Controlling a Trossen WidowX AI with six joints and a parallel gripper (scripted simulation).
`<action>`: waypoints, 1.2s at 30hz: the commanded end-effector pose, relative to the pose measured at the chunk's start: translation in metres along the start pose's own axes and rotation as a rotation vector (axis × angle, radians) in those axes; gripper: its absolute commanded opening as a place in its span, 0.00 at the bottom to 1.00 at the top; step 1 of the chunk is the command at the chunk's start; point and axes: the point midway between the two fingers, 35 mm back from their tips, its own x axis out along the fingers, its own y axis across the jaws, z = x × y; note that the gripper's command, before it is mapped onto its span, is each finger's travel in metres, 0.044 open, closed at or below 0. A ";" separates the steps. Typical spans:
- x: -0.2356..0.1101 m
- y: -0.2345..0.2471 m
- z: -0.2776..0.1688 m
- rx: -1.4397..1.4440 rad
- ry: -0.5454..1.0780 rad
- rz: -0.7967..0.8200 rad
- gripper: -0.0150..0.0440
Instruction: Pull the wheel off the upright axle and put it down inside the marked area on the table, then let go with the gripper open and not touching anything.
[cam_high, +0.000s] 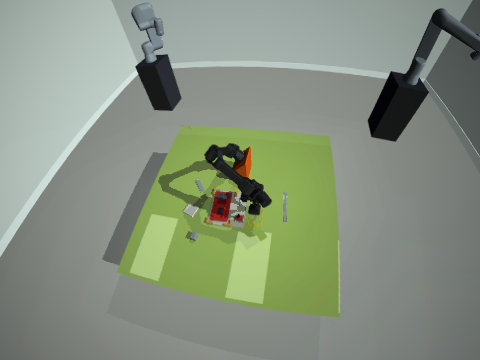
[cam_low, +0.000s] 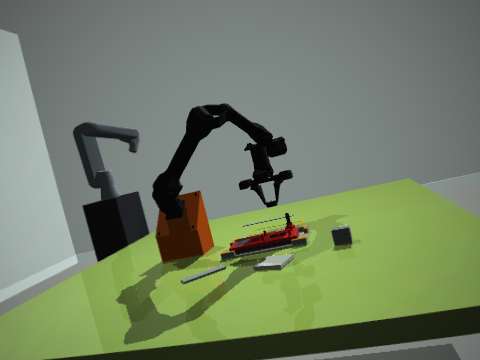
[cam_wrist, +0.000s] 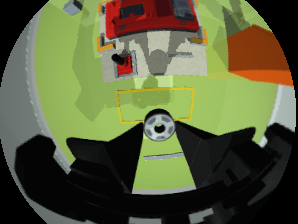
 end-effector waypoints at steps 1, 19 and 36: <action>0.017 0.000 0.000 -0.007 -0.005 -0.002 0.25; 0.081 -0.002 0.002 -0.002 -0.007 -0.009 0.34; 0.023 -0.002 0.001 -0.006 -0.007 -0.003 0.76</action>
